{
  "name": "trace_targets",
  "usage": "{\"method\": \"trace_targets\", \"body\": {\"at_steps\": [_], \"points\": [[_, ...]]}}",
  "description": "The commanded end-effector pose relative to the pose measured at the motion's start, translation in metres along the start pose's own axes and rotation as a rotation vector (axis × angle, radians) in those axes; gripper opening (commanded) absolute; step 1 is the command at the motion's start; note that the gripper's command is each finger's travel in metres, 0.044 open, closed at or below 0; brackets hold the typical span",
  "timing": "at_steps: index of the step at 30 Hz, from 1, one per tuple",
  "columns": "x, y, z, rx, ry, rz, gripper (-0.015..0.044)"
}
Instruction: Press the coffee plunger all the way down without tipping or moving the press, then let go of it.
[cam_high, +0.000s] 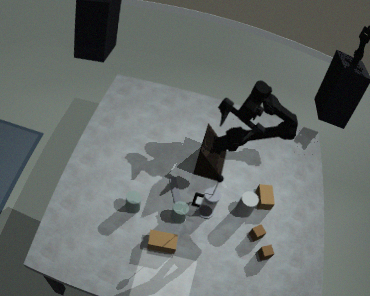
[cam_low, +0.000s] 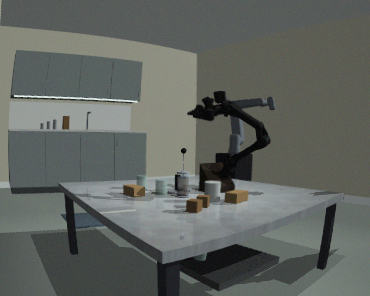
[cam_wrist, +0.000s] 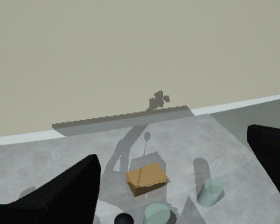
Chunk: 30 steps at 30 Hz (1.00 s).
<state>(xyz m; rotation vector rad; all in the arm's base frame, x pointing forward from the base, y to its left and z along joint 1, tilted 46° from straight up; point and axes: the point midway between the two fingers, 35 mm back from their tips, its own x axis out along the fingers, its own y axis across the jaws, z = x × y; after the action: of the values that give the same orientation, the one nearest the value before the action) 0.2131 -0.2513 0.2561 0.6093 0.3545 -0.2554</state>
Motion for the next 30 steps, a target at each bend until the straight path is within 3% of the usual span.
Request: {"method": "trace_targets", "body": {"at_steps": [1,6,16,30], "points": [[0.023,0.011,-0.05,0.014,0.159,0.216,0.044],[0.038,0.03,-0.086,0.063,0.227,0.447,0.044],[0.054,0.043,-0.137,0.066,0.229,0.438,0.044],[0.069,0.047,-0.144,0.065,0.235,0.431,0.044]]}}
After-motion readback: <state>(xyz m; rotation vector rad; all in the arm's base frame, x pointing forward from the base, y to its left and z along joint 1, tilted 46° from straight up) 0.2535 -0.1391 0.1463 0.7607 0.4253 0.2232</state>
